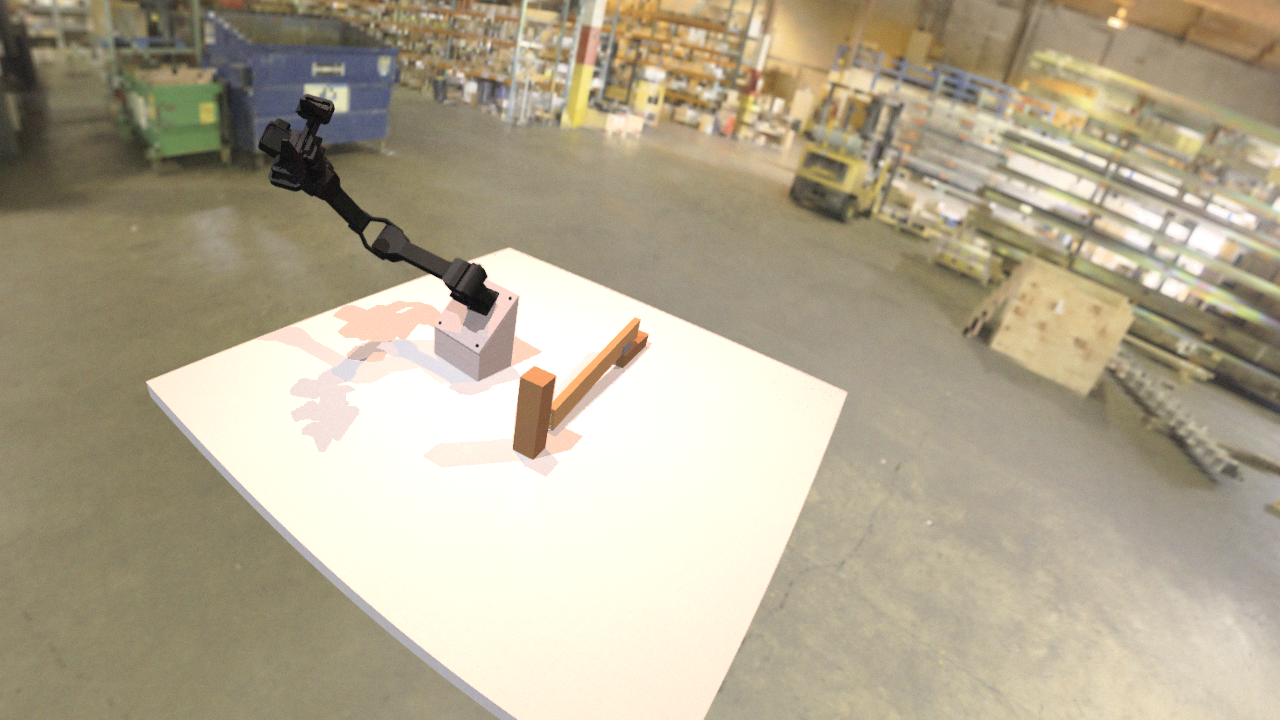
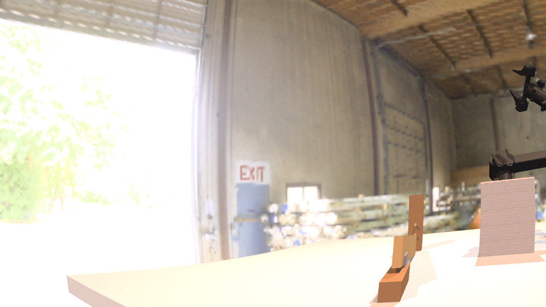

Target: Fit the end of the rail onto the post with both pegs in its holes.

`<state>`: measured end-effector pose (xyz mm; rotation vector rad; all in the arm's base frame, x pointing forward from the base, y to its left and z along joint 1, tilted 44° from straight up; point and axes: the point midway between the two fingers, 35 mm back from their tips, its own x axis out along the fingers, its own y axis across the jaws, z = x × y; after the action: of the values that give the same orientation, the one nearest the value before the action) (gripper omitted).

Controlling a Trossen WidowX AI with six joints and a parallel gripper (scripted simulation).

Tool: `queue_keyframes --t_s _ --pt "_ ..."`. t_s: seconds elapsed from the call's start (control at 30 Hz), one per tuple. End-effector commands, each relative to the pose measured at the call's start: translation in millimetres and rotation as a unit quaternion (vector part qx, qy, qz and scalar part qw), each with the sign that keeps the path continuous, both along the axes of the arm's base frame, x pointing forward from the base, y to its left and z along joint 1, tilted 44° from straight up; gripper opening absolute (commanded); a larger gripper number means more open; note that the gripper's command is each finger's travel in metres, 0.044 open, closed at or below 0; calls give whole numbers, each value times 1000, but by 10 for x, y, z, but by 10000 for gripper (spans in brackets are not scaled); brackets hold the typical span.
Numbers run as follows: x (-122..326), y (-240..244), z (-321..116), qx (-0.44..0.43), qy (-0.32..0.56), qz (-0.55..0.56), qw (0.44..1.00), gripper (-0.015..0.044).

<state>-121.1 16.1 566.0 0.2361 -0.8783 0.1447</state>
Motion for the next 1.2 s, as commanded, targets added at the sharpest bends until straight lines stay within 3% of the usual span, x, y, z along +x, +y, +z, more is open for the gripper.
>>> queue_keyframes --t_s 0.0,0.3,0.57,0.87,1.17 --pt "30 -5 5 0 3 -2 1000 426" --pt "1299 -210 20 -35 153 -90 984 440" --pt "2535 -364 -332 -106 310 -166 930 440" --pt "3687 -472 -1096 -222 473 -221 824 440" --pt "4518 -536 -2200 -363 612 -235 662 440"
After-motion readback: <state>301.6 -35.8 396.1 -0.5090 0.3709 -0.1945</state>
